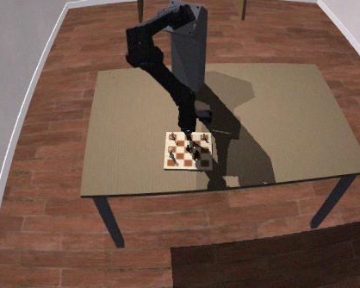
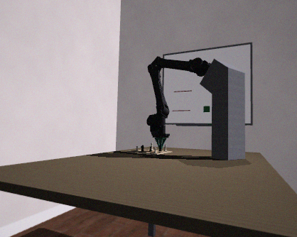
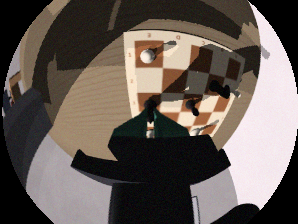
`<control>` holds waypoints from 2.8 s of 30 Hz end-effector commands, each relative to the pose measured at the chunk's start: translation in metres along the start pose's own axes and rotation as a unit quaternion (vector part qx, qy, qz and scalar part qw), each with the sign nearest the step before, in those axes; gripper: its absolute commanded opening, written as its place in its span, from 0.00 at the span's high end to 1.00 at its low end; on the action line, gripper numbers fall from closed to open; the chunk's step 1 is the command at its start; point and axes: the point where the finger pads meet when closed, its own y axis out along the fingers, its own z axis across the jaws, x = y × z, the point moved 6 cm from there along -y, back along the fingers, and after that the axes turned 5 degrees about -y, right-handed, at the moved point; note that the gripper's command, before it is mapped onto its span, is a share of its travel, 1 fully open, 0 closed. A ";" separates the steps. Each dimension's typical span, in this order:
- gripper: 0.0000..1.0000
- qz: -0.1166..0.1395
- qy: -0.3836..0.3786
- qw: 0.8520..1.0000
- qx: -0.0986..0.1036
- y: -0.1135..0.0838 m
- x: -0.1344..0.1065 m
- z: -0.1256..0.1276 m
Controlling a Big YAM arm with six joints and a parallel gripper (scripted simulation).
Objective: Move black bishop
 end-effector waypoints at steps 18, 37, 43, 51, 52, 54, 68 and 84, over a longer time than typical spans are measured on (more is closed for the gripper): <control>1.00 0.001 -0.002 1.000 -0.005 0.005 -0.002 -0.005; 1.00 0.001 -0.002 1.000 -0.005 0.005 -0.002 -0.005; 1.00 0.001 -0.002 1.000 -0.005 0.005 -0.002 -0.005; 1.00 0.001 -0.002 1.000 -0.005 0.005 -0.002 -0.005; 1.00 0.001 -0.002 1.000 -0.005 0.005 -0.002 -0.005; 0.93 0.001 -0.002 1.000 -0.005 0.005 -0.002 -0.005; 0.64 0.001 -0.001 1.000 -0.005 0.005 -0.002 -0.005; 0.64 -0.006 -0.006 1.000 0.002 -0.012 0.006 0.002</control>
